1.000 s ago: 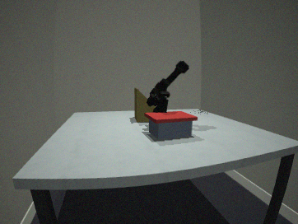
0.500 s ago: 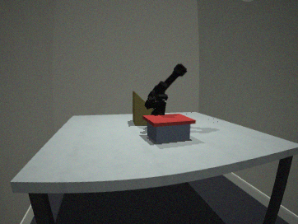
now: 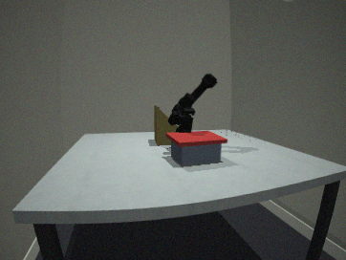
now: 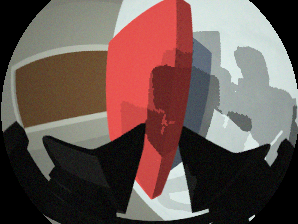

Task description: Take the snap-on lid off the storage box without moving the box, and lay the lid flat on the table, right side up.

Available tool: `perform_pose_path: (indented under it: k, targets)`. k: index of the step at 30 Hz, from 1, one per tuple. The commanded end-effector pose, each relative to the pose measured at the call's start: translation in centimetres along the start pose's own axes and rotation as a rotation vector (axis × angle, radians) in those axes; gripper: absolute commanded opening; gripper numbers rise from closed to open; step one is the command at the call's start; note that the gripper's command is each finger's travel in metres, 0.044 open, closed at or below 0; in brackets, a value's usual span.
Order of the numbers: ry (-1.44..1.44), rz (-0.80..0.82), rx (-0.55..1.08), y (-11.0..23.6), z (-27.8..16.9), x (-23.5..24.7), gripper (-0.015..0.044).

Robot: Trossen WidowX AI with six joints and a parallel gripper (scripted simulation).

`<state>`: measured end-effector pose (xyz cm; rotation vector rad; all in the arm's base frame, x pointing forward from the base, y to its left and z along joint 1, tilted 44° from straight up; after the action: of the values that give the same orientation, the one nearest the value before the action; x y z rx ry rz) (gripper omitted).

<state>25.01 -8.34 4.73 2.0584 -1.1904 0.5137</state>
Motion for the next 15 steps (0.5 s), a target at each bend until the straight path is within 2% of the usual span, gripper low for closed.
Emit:
perform_pose_path:
  k: [1,15]
  targets:
    - [0.001,0.000,0.002,0.11,0.03,0.13,0.0000]
    - [0.001,0.000,0.002,0.27,0.07,0.36,0.0000]
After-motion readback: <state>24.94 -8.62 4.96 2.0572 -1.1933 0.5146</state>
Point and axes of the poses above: the point midway between the two fingers, 35 mm back from their tips, its own y axis back along the fingers, its own x axis across the jaws, z = x × y, the point moved 8 cm from there along y, back along the fingers
